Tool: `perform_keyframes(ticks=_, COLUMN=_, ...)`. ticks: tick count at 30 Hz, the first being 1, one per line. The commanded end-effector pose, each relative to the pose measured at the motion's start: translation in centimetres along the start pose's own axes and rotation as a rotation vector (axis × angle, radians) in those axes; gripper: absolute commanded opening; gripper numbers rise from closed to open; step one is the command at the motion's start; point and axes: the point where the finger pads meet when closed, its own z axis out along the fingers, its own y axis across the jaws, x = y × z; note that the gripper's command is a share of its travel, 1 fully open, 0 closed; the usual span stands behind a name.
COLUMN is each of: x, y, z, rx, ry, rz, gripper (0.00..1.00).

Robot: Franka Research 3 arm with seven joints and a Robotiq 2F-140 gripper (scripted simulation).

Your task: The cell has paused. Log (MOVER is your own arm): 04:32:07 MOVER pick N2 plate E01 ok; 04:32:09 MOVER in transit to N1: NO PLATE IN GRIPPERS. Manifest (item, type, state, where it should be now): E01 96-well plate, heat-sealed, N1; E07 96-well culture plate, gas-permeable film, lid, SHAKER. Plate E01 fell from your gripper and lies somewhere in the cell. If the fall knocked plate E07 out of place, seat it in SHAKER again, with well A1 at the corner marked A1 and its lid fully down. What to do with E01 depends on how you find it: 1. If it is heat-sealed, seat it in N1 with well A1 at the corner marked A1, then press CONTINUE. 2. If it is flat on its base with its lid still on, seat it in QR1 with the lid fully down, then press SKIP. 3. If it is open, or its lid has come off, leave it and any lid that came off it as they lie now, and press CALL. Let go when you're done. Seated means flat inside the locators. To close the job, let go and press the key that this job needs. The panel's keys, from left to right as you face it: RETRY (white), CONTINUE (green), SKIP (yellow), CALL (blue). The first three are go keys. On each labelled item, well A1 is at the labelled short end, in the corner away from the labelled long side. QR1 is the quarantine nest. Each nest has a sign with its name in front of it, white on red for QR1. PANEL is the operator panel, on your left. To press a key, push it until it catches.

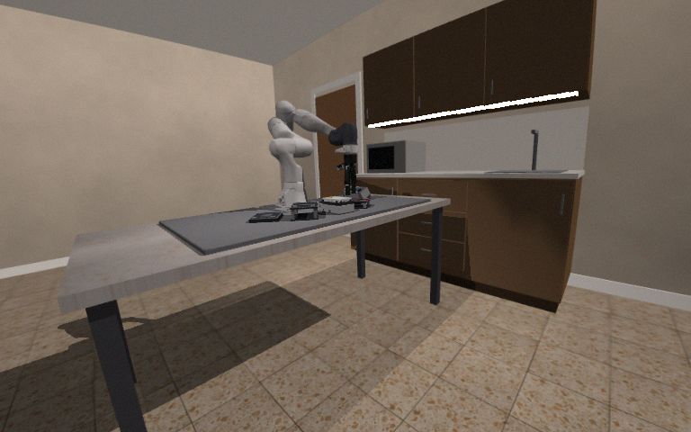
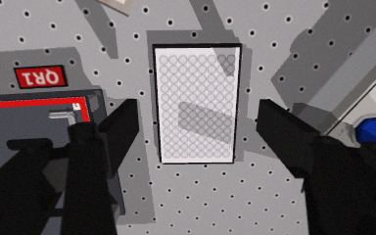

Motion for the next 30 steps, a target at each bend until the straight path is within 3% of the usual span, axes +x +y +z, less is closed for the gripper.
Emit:
perform_keyframes(ticks=1, x=-0.7, y=0.1, z=0.7, rx=-0.006, ry=-0.020, rz=-0.013, gripper=0.70)
perform_keyframes(ticks=14, x=-0.8, y=0.1, z=1.8, rx=-0.006, ry=-0.020, rz=-0.013, gripper=0.70)
perform_keyframes(ticks=30, x=-0.8, y=0.1, z=1.9, rx=-0.006, ry=-0.020, rz=-0.013, gripper=0.70)
